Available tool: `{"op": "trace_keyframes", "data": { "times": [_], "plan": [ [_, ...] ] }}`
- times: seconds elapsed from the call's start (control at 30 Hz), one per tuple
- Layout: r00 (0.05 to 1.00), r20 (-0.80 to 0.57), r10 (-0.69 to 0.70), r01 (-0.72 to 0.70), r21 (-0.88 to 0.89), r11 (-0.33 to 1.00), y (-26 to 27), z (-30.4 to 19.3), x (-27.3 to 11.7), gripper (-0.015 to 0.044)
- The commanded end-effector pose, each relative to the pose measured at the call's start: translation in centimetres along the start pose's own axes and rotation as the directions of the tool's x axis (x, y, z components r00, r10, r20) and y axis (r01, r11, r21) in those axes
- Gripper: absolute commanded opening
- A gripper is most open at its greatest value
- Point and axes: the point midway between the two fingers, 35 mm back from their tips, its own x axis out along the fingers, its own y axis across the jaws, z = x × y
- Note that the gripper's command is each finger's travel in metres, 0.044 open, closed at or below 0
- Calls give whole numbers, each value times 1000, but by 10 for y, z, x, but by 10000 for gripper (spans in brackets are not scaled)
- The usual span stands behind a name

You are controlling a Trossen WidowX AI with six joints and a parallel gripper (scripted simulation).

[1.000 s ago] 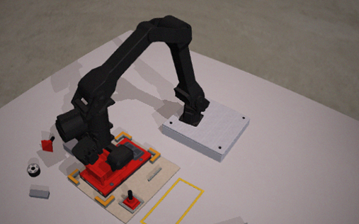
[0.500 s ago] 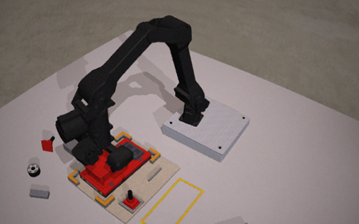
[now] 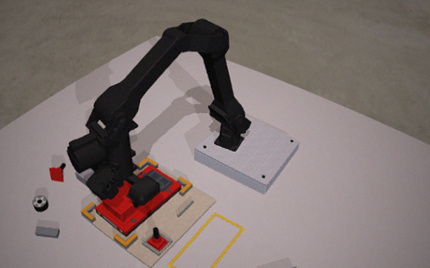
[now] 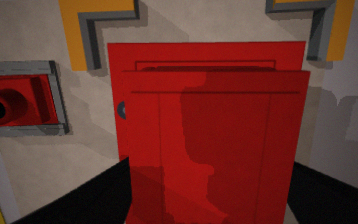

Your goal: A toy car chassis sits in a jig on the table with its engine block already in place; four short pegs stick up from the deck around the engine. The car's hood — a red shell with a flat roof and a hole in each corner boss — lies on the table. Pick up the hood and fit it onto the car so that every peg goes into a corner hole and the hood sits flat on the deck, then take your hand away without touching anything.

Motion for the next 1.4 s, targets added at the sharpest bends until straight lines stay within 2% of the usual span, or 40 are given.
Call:
{"op": "trace_keyframes", "data": {
  "times": [0.0,1.37],
  "plan": [
    [1000,-1,-4,4,-6,1000,-1,0,4,0],
    [1000,0,-2,2,-3,1000,0,0,0,0]
  ]
}}
